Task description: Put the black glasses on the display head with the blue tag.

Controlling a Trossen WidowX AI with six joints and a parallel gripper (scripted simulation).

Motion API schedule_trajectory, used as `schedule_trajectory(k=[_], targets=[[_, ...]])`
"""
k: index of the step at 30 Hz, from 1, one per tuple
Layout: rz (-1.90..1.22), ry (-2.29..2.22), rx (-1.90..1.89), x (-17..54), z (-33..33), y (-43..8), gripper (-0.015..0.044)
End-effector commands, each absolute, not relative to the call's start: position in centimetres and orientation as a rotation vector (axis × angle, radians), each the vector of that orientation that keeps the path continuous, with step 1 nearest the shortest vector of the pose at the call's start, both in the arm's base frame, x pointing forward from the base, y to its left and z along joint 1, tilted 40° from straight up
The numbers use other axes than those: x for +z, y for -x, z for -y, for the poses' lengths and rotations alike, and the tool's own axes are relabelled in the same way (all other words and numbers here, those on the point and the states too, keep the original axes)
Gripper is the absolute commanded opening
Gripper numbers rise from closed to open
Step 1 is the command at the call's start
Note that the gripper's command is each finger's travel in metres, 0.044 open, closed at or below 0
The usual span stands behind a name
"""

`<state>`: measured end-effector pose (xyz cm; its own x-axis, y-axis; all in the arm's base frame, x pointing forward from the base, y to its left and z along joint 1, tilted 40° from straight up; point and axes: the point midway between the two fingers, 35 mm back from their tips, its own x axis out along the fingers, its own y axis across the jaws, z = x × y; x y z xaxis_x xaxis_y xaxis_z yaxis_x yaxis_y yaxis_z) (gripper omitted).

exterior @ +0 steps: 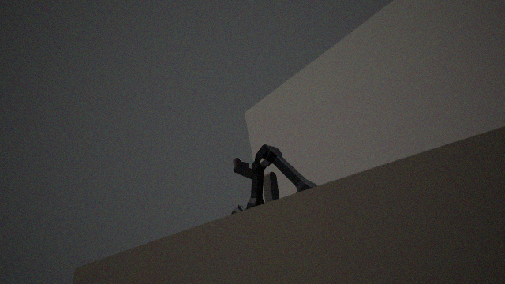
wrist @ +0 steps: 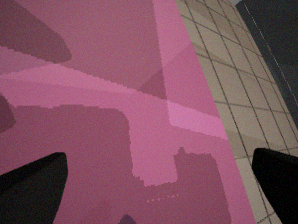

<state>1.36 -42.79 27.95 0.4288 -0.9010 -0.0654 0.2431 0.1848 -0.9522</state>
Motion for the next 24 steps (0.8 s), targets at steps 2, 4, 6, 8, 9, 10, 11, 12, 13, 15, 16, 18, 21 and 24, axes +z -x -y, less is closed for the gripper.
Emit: schedule_trajectory(k=[2, 4, 6, 8, 9, 10, 11, 12, 13, 15, 16, 18, 21, 24], targets=[[-0.756, 1.087, -0.925, 27.9, 42.8, -1.4, 0.0440], [-0.756, 1.087, -0.925, 27.9, 42.8, -1.4, 0.0440], [-0.756, 1.087, -0.925, 27.9, 42.8, -1.4, 0.0440], [-0.756, 1.087, -0.925, 27.9, 42.8, -1.4, 0.0440], [-0.754, 1.083, -0.924, 27.9, 42.8, -1.5, 0.0414], [-0.749, 1.073, -0.921, 27.8, 42.8, -1.7, 0.0387], [-0.740, 1.056, -0.915, 27.6, 42.9, -2.2, 0.0361], [-0.728, 1.032, -0.908, 27.3, 42.9, -2.9, 0.0335], [-0.713, 1.001, -0.897, 26.9, 43.0, -3.8, 0.0309], [-0.681, 0.921, -0.871, 26.0, 43.0, -6.1, 0.0256], [-0.668, 0.878, -0.856, 25.4, 42.9, -7.2, 0.0230], [-0.647, 0.792, -0.826, 24.2, 42.7, -9.5, 0.0200], [-0.626, 0.654, -0.774, 22.2, 42.0, -13.3, 0.0200], [-0.618, 0.525, -0.722, 20.3, 40.8, -16.9, 0.0200]])
